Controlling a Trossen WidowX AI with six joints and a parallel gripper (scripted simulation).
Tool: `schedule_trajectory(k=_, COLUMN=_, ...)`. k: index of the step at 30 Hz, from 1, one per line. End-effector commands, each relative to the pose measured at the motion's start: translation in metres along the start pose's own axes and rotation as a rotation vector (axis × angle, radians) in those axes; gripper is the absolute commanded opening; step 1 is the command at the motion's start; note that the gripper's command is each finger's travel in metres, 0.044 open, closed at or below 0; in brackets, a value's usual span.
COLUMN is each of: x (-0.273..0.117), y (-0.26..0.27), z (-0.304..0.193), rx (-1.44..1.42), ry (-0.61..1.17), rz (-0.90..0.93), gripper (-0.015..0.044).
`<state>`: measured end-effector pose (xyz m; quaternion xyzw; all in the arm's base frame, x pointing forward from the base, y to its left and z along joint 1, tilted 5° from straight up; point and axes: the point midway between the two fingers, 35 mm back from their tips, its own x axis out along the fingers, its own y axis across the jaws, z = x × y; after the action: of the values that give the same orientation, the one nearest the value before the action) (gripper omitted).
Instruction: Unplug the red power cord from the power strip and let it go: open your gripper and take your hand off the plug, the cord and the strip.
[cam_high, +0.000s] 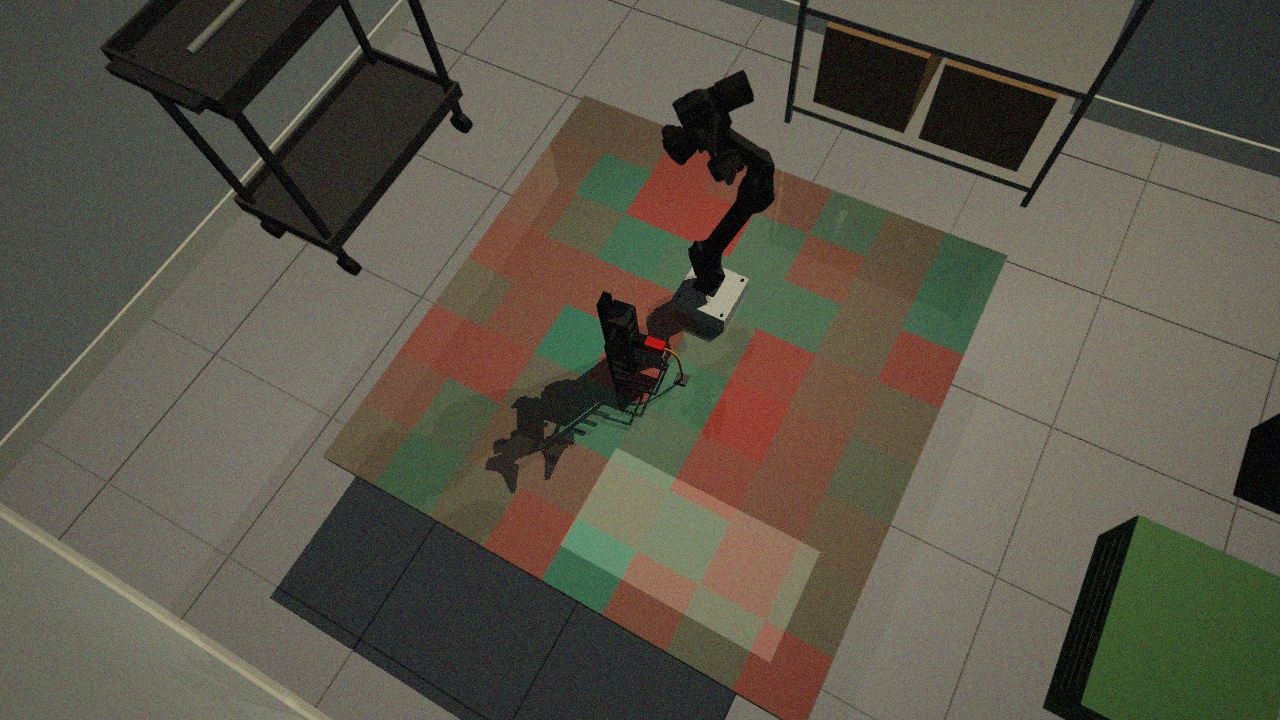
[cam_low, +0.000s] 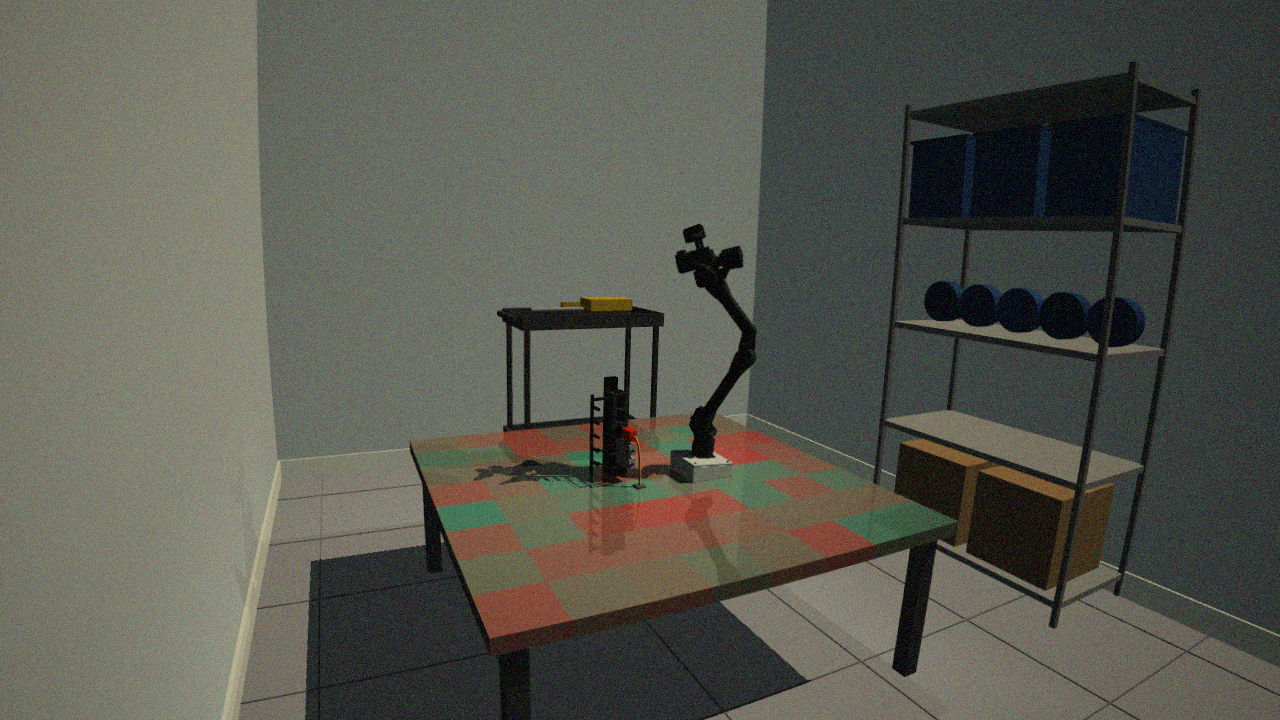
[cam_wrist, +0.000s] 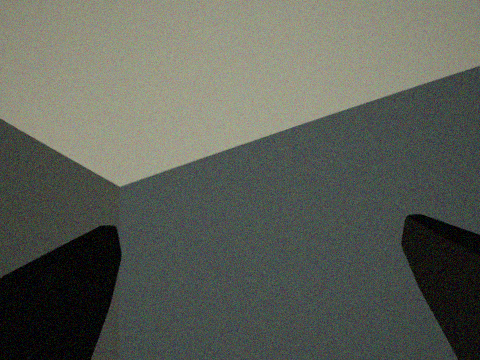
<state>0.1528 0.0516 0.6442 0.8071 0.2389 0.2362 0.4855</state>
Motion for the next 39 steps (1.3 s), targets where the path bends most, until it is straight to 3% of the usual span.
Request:
schedule_trajectory(k=1, x=0.0, y=0.0, z=0.001, rx=0.006, ry=0.001, rz=0.002, gripper=0.0374)
schedule_trajectory(k=9, x=0.011, y=0.018, z=0.042, rx=0.411, ry=0.064, rz=0.096, gripper=0.0164)
schedule_trajectory(k=16, x=0.028, y=0.018, z=0.115, rx=0.926, ry=0.036, rz=0.201, gripper=0.016)
schedule_trajectory(k=26, x=0.063, y=-0.032, z=0.217, rx=1.64, ry=-0.121, rz=0.322, gripper=0.016)
schedule_trajectory(k=32, x=0.085, y=-0.095, z=0.272, rx=2.021, ry=-0.336, rz=0.388, gripper=0.016)
schedule_trajectory(k=39, x=0.097, y=-0.204, z=0.317, rx=2.399, ry=-0.77, rz=0.522, gripper=0.016)
